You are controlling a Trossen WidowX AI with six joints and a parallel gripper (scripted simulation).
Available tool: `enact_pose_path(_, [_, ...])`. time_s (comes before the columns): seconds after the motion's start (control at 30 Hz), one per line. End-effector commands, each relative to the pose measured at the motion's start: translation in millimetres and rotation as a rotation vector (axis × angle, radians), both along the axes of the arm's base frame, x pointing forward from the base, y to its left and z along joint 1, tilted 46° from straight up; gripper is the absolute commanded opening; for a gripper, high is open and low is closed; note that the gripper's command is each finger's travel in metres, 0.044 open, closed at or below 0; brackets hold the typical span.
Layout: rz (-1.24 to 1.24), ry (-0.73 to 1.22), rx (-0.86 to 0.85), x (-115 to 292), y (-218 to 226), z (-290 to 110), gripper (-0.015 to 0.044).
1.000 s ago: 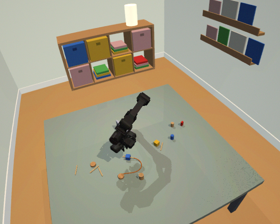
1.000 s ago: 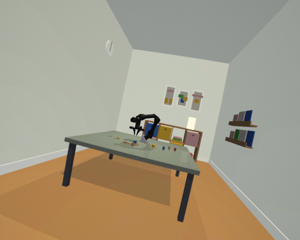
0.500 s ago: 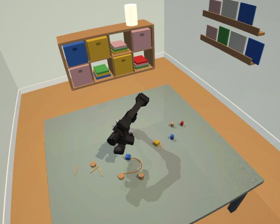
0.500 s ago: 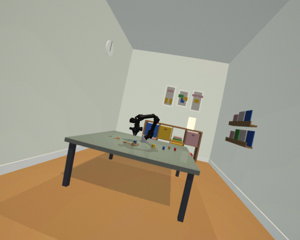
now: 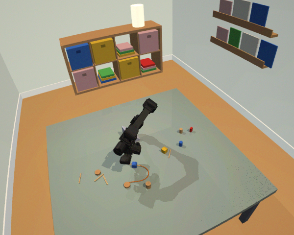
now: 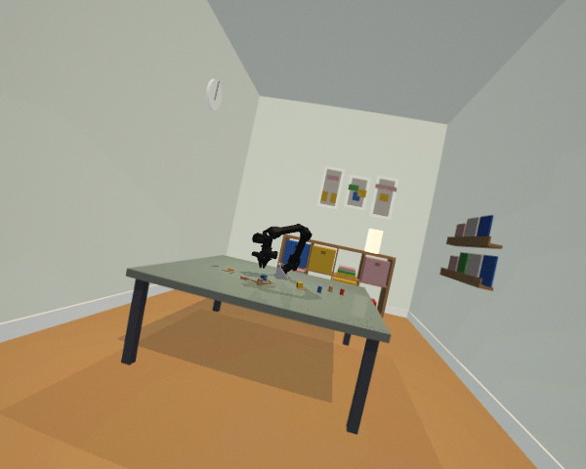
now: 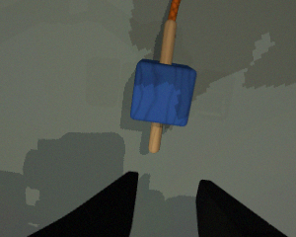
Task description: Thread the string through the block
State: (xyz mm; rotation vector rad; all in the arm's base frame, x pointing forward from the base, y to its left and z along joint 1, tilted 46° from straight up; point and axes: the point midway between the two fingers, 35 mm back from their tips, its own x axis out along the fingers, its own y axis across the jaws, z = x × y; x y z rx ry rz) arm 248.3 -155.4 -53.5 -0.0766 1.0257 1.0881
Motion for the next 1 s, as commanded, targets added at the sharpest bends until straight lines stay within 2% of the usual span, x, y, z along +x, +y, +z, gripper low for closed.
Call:
enact_pose_path(0.0, [-0.004, 0.006, 0.013, -0.9, 7.6, -5.5, 0.0121])
enact_pose_path(0.97, [-0.003, 0.005, 0.015, 1.3, 42.4, -38.3, 0.0121])
